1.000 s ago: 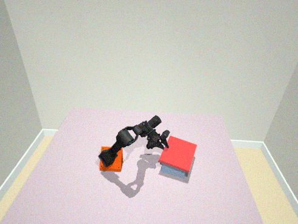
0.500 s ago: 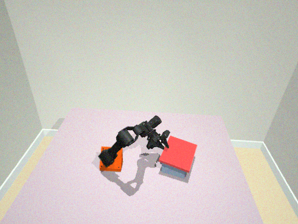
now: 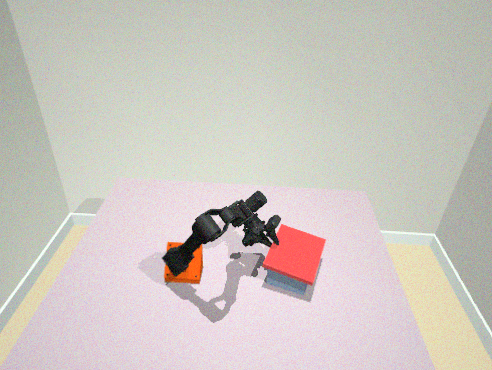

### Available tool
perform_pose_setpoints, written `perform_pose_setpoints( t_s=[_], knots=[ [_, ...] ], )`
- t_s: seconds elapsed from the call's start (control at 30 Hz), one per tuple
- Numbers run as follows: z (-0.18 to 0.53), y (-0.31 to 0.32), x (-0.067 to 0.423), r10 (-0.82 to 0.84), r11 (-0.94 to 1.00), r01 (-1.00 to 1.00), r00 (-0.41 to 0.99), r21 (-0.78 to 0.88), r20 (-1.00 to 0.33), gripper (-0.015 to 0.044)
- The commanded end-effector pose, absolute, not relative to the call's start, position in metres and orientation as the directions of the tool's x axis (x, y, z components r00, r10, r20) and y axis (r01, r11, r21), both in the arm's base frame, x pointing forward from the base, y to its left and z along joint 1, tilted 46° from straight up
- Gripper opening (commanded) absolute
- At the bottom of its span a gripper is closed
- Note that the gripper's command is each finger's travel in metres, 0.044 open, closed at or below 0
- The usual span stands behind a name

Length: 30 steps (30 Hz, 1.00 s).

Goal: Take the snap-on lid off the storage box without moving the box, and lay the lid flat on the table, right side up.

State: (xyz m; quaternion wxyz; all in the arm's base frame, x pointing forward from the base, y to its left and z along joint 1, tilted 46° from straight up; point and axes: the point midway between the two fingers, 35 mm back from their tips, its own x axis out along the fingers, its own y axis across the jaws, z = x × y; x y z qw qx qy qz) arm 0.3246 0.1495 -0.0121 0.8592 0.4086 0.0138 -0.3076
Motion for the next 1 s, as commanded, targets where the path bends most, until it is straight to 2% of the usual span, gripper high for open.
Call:
perform_pose_setpoints(
  t_s=[0.0, 0.97],
  knots=[
    [-0.0123, 0.1493, 0.3255, -0.518, 0.478, 0.541, 0.810, 0.692, -0.276, 0.0000],
    [-0.0095, 0.1515, 0.3263, -0.517, 0.477, 0.541, 0.810, 0.693, -0.276, 0.0000]
  ],
)
